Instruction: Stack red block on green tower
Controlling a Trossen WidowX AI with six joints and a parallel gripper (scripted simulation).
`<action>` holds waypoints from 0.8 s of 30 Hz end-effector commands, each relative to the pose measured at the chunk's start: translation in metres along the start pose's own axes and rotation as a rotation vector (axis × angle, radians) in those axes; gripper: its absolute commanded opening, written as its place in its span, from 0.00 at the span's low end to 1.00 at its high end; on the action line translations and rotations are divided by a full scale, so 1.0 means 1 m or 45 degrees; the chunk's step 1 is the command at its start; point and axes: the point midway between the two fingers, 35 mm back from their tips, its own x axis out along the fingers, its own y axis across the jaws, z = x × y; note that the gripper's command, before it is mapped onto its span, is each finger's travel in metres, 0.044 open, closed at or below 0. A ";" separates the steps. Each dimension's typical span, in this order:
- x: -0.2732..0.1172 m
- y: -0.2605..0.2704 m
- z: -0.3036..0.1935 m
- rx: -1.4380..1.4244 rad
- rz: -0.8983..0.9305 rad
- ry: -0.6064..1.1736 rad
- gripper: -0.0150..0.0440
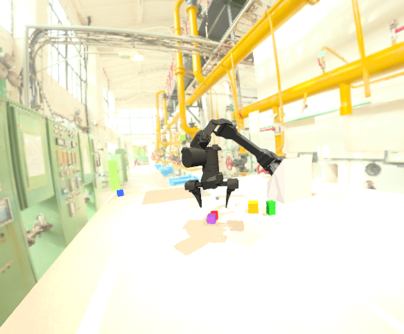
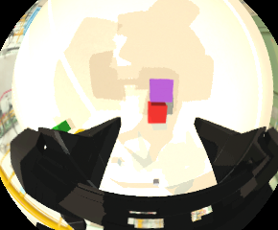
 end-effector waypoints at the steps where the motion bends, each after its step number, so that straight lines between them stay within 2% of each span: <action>1: 0.005 0.001 0.000 -0.012 -0.004 0.007 1.00; 24: 0.036 0.001 -0.001 -0.012 -0.005 0.009 1.00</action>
